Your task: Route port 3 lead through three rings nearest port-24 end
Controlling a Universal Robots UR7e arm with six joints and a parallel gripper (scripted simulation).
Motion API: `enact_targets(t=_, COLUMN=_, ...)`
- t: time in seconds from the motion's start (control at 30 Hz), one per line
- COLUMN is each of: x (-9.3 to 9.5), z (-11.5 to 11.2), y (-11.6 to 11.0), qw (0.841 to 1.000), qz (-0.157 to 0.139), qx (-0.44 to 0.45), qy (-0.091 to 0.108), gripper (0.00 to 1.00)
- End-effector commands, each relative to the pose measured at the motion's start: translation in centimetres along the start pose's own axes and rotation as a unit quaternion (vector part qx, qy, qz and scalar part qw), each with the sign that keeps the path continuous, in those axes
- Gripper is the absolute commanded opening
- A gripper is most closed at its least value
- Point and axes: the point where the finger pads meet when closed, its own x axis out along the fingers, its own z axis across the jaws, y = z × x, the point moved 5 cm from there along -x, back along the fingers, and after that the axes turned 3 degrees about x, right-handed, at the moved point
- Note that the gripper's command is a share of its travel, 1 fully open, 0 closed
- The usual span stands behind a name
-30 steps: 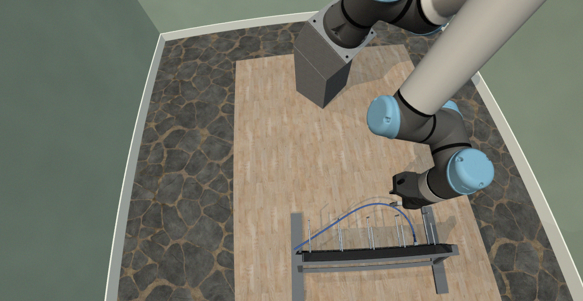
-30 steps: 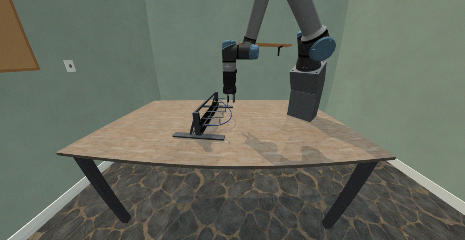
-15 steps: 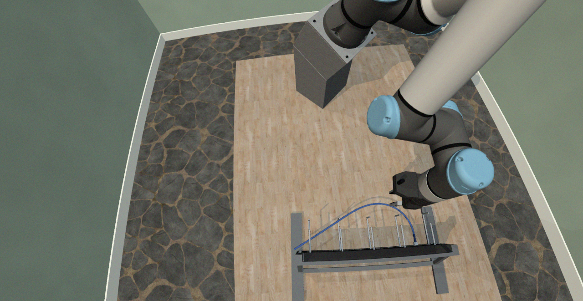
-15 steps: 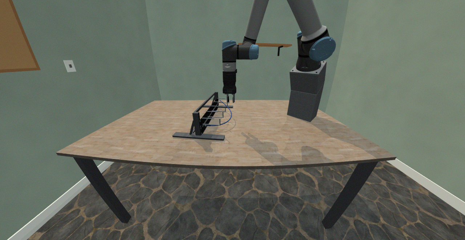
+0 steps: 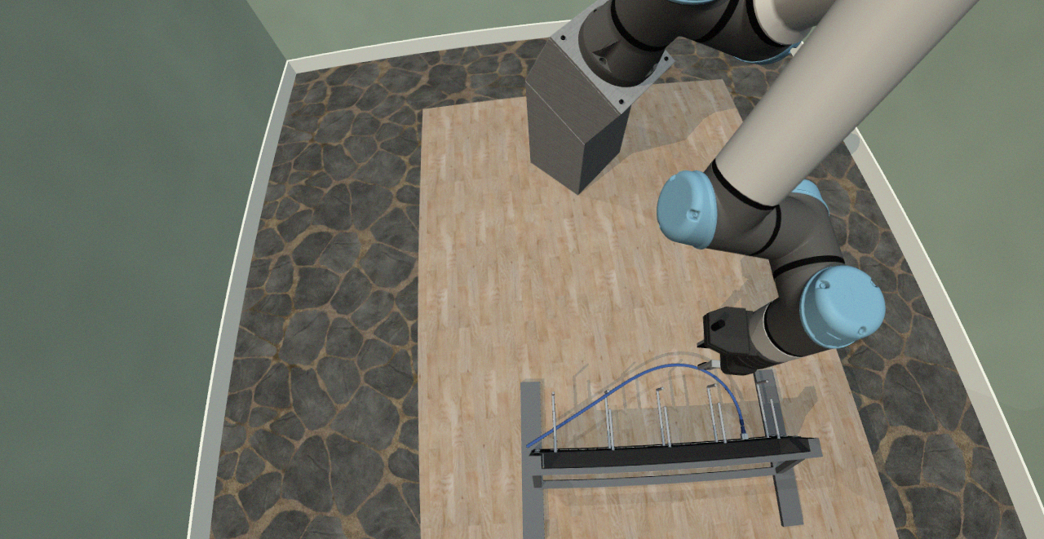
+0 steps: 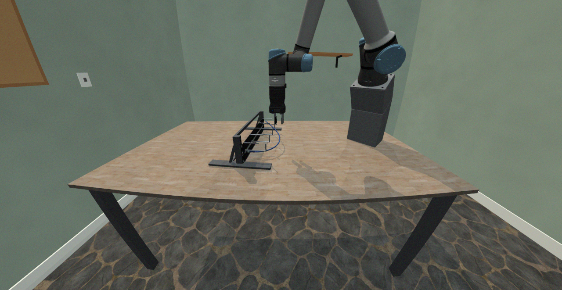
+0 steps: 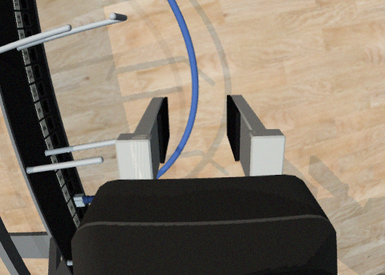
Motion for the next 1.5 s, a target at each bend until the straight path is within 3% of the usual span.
enact_targets(t=0.0, x=0.4, z=-0.1, y=-0.1, qw=1.000, qz=0.001, qx=-0.001, qy=0.000, gripper=0.67)
enact_targets(t=0.33, x=1.8, z=-0.1, y=-0.2, qw=1.000, qz=0.001, qx=-0.001, qy=0.000, gripper=0.67)
enact_targets(t=0.83, x=6.1, z=-0.1, y=-0.2, qw=1.000, qz=0.001, qx=-0.001, qy=0.000, gripper=0.67)
enact_targets(t=1.47, x=9.4, z=-0.1, y=-0.3, qw=1.000, qz=0.001, qx=-0.001, qy=0.000, gripper=0.67)
